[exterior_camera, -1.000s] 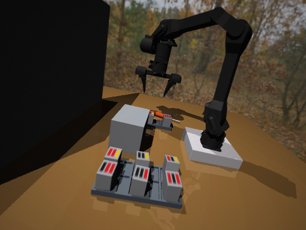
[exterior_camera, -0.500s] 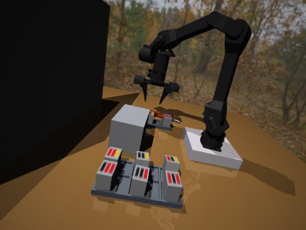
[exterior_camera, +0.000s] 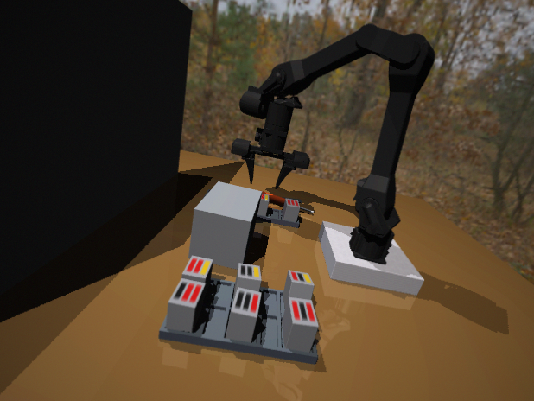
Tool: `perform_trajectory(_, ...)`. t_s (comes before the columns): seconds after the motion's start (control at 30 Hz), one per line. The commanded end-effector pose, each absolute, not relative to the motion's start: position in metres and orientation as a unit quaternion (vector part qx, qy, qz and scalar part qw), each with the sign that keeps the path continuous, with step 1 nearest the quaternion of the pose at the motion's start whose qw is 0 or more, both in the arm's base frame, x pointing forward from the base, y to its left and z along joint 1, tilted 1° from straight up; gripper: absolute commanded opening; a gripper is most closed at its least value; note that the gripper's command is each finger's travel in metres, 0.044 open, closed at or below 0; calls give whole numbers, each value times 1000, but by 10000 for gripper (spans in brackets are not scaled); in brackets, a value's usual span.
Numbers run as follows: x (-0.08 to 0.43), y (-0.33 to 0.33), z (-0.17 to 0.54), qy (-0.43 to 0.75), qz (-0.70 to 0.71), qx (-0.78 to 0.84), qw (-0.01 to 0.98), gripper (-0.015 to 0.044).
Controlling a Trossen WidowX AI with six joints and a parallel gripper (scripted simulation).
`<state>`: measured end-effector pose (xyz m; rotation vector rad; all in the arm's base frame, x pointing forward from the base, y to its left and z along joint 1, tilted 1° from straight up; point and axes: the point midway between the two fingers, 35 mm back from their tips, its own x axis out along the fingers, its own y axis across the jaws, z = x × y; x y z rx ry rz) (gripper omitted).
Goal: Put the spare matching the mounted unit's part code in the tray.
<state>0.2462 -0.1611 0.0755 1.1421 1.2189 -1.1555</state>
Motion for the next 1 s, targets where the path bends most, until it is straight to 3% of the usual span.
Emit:
perform_trajectory(0.0,245,-160,65,514,-485,478,521,300)
perform_trajectory(0.97,243,-158,17,514,-485,478,521,300)
